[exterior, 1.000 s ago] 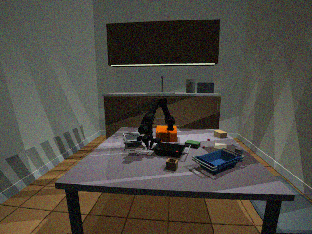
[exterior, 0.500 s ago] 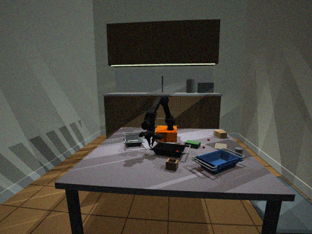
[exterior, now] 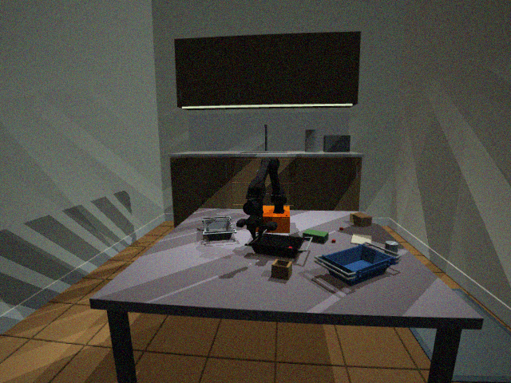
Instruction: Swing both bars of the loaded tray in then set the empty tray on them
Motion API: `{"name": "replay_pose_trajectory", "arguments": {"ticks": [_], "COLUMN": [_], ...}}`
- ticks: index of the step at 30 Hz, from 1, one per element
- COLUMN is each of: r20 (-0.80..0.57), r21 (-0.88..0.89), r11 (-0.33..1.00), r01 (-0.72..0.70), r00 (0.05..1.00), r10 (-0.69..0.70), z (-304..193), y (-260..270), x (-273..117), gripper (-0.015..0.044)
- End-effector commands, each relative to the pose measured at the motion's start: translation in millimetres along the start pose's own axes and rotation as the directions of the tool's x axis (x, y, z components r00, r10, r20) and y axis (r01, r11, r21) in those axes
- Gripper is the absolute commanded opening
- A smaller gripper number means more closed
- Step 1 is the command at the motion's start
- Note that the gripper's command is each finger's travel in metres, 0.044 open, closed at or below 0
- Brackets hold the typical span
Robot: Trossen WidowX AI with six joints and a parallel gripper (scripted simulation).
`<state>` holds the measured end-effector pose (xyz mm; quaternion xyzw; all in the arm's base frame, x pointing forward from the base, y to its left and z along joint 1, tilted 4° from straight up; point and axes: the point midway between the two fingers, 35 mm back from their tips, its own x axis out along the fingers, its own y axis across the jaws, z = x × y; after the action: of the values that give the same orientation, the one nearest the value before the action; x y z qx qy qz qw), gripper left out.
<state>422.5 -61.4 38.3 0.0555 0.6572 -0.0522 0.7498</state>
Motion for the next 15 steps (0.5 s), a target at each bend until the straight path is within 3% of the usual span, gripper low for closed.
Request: {"name": "replay_pose_trajectory", "arguments": {"ticks": [1,11,15], "r20": [-0.018,-0.017,-0.020], "r21": [0.005,0.005,0.007], "r11": [1.000,1.000,1.000], "r01": [0.002,0.002,-0.001], "r00": [1.000,1.000,1.000], "r10": [-0.002,-0.002,0.001], "z": [-3.7,1.3,1.0], "y": [7.4,3.2,4.7], "x": [13.7,-36.4,-28.6], "gripper": [0.0082,0.0082,0.0082]}}
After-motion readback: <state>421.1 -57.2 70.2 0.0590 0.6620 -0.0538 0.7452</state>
